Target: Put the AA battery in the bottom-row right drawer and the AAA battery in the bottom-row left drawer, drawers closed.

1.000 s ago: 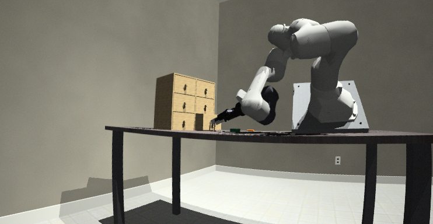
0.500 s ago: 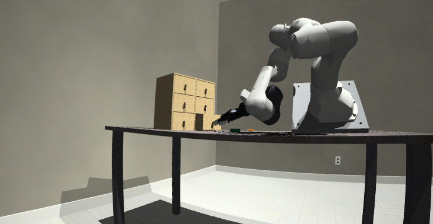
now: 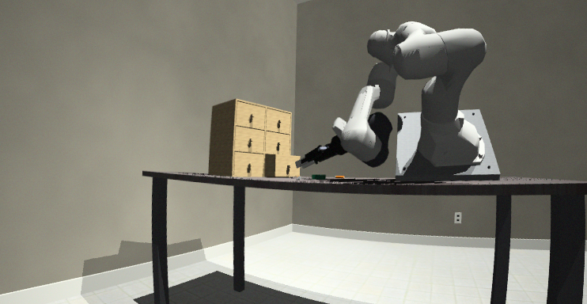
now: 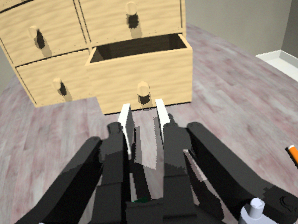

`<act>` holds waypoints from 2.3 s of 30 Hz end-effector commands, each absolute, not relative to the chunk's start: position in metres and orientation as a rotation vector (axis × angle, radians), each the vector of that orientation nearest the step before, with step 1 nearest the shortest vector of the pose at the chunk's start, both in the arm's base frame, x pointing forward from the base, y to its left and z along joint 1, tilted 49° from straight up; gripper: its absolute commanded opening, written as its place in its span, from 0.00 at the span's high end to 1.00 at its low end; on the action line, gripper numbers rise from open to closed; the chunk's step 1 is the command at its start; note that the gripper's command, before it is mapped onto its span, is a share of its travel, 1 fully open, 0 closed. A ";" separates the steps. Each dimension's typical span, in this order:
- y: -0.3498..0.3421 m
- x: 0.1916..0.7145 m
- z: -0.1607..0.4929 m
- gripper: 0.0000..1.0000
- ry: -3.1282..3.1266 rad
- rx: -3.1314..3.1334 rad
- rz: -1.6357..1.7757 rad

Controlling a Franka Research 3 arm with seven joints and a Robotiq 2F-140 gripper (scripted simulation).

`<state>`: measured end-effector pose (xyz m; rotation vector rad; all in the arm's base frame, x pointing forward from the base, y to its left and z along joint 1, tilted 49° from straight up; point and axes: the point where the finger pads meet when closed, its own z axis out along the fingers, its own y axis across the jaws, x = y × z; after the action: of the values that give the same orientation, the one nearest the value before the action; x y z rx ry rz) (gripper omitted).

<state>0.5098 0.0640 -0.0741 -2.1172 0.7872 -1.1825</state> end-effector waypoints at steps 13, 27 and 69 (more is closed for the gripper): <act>-0.006 0.475 -0.002 0.80 0.787 -2.117 -1.200; -0.007 0.474 0.000 0.80 0.774 -2.128 -1.169; -0.048 0.419 0.053 0.80 0.424 -2.309 -0.309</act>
<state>0.4496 -0.0682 0.0577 -2.3189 0.4722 -0.5317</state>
